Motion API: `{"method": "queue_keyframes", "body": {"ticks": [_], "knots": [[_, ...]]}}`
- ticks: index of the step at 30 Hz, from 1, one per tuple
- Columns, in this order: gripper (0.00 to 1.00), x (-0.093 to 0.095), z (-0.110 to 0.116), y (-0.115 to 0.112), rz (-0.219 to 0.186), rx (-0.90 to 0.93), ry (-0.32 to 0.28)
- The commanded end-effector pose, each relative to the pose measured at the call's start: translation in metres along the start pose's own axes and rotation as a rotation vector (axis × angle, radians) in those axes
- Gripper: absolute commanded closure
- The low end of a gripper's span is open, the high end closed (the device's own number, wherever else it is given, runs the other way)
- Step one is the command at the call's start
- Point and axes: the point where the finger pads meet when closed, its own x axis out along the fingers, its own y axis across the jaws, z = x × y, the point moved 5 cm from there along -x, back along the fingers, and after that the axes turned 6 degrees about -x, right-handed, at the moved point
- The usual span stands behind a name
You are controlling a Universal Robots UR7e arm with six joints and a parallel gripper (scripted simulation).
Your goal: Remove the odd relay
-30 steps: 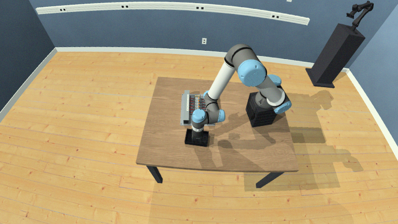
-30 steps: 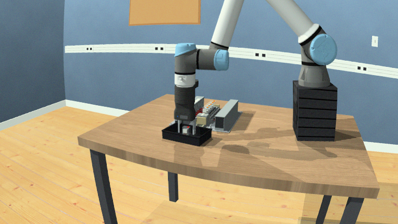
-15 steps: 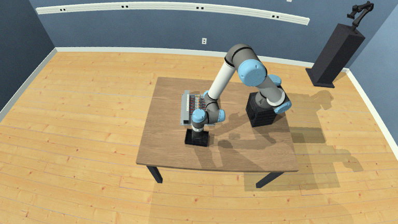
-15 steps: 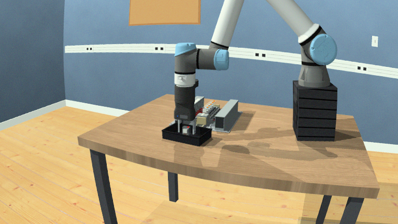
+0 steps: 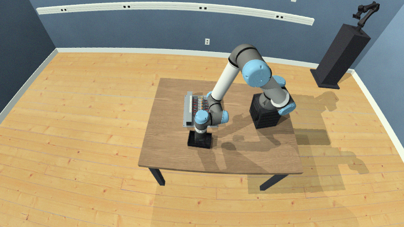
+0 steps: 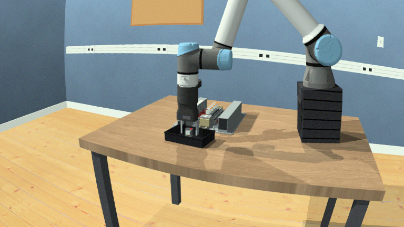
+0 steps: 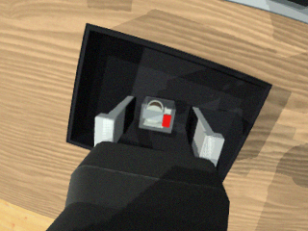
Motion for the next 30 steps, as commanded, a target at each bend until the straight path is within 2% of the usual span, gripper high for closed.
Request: {"method": "queue_keyframes", "body": {"ticks": [1, 30], "knots": [[0.02, -0.002, 0.000, 0.000, -0.002, 0.000, 0.000], [0.02, -0.013, 0.000, 0.000, -0.002, 0.000, 0.000]]}}
